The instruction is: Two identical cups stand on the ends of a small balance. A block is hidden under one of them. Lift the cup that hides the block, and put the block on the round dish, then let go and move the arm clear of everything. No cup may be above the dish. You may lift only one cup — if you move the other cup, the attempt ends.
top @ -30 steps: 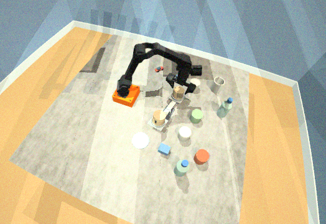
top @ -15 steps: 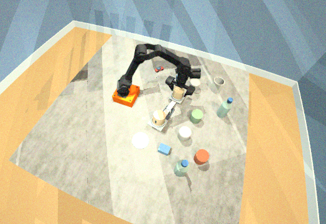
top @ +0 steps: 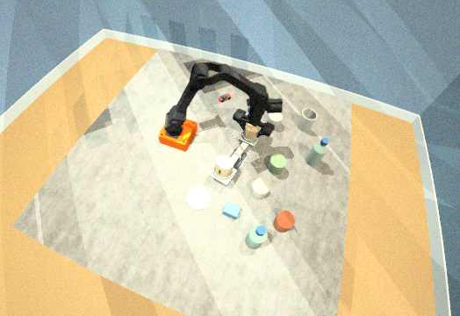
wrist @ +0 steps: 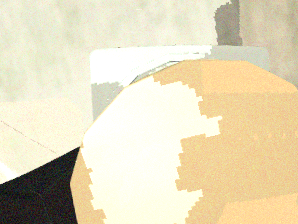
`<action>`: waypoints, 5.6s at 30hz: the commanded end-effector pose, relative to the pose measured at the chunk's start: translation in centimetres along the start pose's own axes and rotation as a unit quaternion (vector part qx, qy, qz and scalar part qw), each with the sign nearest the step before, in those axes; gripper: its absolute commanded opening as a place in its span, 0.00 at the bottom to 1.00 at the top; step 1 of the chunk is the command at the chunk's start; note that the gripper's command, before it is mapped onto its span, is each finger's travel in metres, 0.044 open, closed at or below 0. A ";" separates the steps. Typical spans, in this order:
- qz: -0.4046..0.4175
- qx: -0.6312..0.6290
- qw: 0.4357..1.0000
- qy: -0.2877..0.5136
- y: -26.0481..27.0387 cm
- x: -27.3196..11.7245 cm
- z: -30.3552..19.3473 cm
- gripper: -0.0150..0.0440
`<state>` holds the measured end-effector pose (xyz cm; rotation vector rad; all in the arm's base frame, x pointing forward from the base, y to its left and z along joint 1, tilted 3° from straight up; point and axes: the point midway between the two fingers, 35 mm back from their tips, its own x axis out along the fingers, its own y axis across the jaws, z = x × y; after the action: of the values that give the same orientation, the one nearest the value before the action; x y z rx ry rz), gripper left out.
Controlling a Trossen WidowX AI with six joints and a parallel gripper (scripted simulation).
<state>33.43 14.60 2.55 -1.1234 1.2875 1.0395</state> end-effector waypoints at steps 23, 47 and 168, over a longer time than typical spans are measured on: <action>0.000 -0.003 1.000 -0.002 -0.4 -2.2 0.3 0.25; 0.000 -0.003 1.000 -0.002 -0.6 -5.3 0.5 0.25; 0.005 -0.005 1.000 0.001 1.7 -11.0 1.9 0.25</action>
<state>32.79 15.70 14.31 -1.1251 1.2956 1.0473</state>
